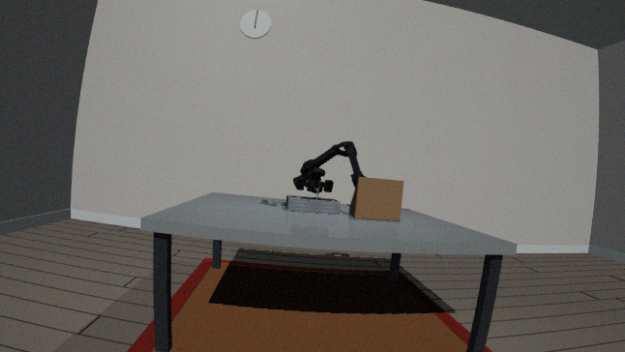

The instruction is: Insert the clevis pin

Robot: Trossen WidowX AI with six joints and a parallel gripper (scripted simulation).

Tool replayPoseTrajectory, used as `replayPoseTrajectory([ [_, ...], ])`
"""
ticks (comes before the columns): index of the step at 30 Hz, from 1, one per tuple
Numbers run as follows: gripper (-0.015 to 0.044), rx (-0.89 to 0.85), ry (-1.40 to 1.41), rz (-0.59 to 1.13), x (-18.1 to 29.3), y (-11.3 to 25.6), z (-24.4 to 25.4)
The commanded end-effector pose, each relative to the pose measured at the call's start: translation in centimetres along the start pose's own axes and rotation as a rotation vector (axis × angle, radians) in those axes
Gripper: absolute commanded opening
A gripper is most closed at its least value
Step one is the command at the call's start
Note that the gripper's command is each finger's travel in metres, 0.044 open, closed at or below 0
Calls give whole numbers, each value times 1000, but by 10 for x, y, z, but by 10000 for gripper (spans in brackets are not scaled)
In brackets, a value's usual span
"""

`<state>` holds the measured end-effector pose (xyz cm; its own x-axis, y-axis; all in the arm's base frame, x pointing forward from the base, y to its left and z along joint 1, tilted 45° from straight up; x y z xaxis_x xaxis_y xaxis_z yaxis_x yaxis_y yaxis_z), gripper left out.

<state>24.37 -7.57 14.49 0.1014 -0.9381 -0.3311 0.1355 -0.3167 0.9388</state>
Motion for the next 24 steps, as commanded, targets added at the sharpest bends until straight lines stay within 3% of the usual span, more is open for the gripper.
replayPoseTrajectory([
  [1, 0, 2, -2, 1, 0, 0, -3],
  [24, 0, 2, -2, 1, 1, 1, -10],
])
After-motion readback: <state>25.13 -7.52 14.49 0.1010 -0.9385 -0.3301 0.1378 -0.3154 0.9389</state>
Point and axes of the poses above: the point midway between the two fingers, 35 mm back from their tips, its own y axis back along the fingers, its own z axis across the jaws, x = y × z, the point moved 5 cm from there along y, back along the fingers, and after that the axes turned 3 degrees about -y, right-handed, at the moved point
